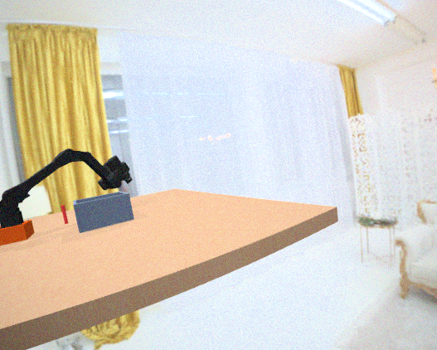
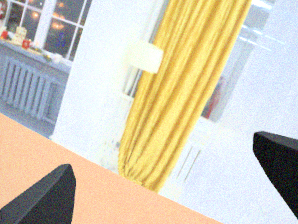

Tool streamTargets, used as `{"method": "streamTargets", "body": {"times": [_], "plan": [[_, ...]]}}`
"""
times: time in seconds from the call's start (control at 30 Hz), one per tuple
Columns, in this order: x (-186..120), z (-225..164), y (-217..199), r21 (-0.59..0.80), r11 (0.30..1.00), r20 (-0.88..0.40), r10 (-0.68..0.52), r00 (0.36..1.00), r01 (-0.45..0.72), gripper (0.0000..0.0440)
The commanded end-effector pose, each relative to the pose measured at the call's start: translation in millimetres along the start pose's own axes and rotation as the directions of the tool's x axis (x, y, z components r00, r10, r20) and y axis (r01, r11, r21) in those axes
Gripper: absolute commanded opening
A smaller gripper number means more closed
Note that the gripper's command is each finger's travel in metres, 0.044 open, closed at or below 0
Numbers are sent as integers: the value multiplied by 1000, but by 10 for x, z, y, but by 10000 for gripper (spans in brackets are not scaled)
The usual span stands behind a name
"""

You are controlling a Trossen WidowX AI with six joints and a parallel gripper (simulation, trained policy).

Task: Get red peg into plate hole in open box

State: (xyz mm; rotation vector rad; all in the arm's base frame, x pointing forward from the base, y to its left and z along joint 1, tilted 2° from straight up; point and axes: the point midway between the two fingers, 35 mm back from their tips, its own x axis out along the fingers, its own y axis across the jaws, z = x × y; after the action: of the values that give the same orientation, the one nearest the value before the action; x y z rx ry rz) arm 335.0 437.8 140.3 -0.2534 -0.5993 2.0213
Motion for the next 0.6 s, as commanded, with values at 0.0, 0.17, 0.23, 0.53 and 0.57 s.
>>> {"method": "streamTargets", "body": {"times": [0.0,0.17,0.23,0.53,0.57], "plan": [[-4,3,-36,30,999,-4,-17,1000,17,417],[-22,21,-195,184,978,-29,-91,995,95,440],[-32,34,-260,243,962,-43,-120,992,127,440],[-106,115,-546,481,832,-133,-243,961,277,440],[-118,125,-575,504,813,-146,-255,956,294,440]]}}
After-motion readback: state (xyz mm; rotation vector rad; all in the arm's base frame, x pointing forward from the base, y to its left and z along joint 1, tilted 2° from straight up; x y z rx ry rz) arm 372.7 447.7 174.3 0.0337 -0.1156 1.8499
